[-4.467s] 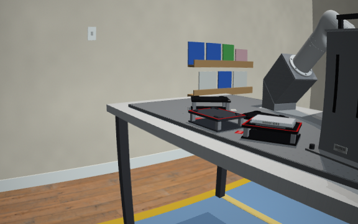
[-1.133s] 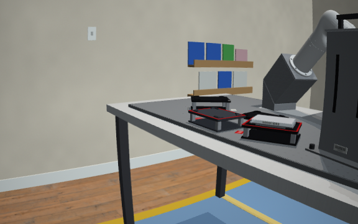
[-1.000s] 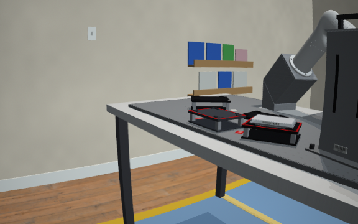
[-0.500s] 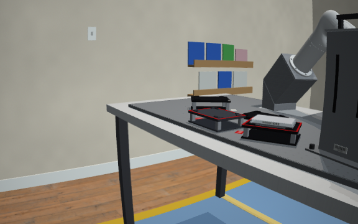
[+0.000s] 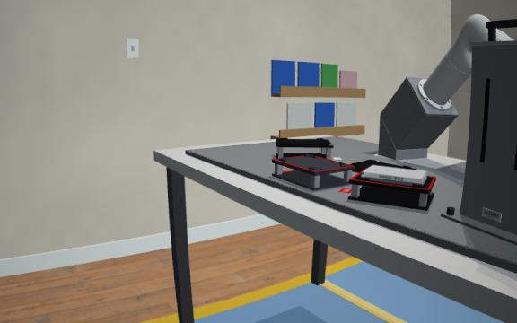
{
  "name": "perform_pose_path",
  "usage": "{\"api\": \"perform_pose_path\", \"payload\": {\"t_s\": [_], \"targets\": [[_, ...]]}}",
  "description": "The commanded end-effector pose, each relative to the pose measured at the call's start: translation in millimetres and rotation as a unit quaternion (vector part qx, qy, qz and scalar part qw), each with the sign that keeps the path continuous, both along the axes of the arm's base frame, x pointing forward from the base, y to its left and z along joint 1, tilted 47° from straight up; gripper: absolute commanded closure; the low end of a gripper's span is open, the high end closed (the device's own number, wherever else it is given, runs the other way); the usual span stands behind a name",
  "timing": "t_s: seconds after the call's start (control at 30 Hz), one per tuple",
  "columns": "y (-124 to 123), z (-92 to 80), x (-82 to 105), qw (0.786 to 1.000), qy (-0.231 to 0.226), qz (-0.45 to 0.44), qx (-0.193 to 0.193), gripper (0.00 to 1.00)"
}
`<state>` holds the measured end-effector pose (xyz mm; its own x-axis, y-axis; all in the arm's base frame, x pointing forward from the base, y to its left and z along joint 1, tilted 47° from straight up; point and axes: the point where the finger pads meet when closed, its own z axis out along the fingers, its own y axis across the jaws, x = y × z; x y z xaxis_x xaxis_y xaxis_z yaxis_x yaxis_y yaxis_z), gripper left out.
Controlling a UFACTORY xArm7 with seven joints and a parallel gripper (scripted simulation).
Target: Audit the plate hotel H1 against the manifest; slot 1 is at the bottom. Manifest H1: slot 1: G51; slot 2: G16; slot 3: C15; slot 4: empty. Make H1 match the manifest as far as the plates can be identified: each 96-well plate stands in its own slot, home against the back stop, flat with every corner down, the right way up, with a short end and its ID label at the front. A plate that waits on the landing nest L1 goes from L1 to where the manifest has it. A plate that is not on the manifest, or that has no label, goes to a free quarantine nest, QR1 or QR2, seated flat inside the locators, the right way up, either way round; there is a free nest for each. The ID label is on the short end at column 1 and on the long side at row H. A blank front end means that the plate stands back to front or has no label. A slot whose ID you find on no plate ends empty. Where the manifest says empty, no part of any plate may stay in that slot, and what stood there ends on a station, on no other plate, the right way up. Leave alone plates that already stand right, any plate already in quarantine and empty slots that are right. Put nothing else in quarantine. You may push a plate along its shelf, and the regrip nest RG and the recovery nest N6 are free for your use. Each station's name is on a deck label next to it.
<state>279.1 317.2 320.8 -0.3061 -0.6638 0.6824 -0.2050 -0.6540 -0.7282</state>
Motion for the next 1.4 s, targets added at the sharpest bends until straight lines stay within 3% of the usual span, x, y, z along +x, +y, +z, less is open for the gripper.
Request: {"api": "perform_pose_path", "payload": {"t_s": [0.0,0.27,1.37], "targets": [[-4.3,1.3,8.7,1.000,0.000,-0.001,0.001,0.00],[-10.4,2.3,24.2,1.000,0.000,-0.001,0.001,0.00],[-10.3,2.4,24.2,1.000,0.000,-0.001,0.001,0.00]]}}
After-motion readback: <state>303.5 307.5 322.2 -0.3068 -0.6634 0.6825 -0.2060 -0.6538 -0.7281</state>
